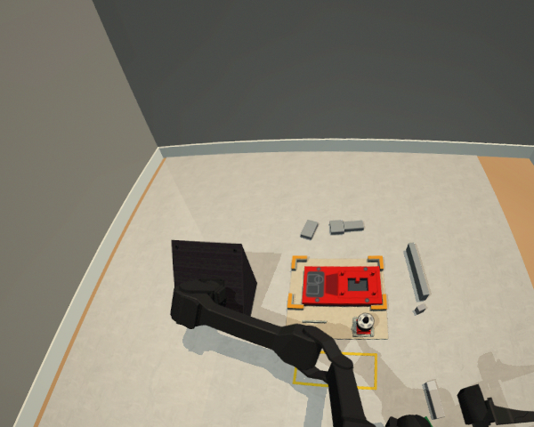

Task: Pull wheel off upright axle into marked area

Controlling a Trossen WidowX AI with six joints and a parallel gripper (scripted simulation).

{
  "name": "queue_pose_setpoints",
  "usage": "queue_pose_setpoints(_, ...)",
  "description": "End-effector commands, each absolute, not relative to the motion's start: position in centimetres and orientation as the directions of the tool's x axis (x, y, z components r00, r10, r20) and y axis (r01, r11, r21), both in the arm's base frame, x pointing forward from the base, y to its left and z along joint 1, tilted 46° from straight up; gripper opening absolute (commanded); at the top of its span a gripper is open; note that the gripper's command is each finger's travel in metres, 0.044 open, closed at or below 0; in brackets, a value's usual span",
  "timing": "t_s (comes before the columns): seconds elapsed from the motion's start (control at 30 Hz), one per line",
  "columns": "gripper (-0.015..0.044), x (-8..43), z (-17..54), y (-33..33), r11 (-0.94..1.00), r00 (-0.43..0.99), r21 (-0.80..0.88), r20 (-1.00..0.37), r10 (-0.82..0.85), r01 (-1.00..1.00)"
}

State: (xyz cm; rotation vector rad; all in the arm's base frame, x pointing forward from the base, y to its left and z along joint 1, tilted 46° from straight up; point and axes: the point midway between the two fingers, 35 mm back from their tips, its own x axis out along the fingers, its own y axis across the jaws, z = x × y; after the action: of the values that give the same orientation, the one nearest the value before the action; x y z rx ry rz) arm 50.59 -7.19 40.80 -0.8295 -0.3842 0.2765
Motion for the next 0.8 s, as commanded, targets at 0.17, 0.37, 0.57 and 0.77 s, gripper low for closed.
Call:
queue_pose_setpoints(0.17,0.0300,47.2,45.1,-8.0,0.586,0.877,-0.809,0.315,0.364,0.047)
queue_pose_setpoints(0.37,0.0300,43.5,49.1,-9.6,0.471,0.855,-0.855,0.399,0.332,0.216)
queue_pose_setpoints(0.57,0.0300,38.3,53.9,-11.3,0.281,0.814,-0.859,0.501,0.294,0.427)
queue_pose_setpoints(0.77,0.0300,32.7,57.8,-10.8,0.151,0.738,-0.791,0.609,0.289,0.593)
